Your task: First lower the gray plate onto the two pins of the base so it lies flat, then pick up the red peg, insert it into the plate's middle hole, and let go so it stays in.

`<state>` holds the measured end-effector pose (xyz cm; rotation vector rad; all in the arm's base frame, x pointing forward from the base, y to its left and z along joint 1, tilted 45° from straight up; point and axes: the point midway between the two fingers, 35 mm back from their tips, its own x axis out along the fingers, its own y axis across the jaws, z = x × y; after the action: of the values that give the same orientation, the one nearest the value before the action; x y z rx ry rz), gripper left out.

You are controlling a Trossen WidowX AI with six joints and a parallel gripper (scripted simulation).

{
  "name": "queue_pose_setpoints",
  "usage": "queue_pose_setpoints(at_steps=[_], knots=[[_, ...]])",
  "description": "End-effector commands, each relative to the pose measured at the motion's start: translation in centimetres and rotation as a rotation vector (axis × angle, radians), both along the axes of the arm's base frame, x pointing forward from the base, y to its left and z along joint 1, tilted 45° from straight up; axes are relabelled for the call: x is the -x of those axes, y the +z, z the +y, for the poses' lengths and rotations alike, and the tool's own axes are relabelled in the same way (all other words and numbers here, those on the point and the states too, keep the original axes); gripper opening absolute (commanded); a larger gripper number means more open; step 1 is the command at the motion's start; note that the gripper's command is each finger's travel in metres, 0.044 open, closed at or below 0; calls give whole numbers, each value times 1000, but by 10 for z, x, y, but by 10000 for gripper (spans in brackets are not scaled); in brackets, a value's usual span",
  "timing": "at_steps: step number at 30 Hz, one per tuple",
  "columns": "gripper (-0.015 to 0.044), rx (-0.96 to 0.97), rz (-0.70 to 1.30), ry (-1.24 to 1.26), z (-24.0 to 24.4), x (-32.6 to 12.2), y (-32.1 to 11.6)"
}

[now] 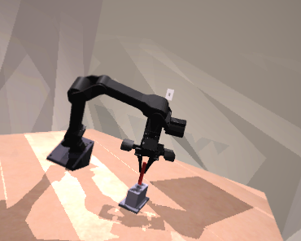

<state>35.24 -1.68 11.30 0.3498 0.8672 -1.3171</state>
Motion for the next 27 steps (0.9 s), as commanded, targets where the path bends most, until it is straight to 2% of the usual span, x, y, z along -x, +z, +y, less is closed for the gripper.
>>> queue_pose_setpoints(at_steps=[1,27], knots=[[0,7,8,6,-5,0,-5],[0,4,4,2,-8,-2,-10]])
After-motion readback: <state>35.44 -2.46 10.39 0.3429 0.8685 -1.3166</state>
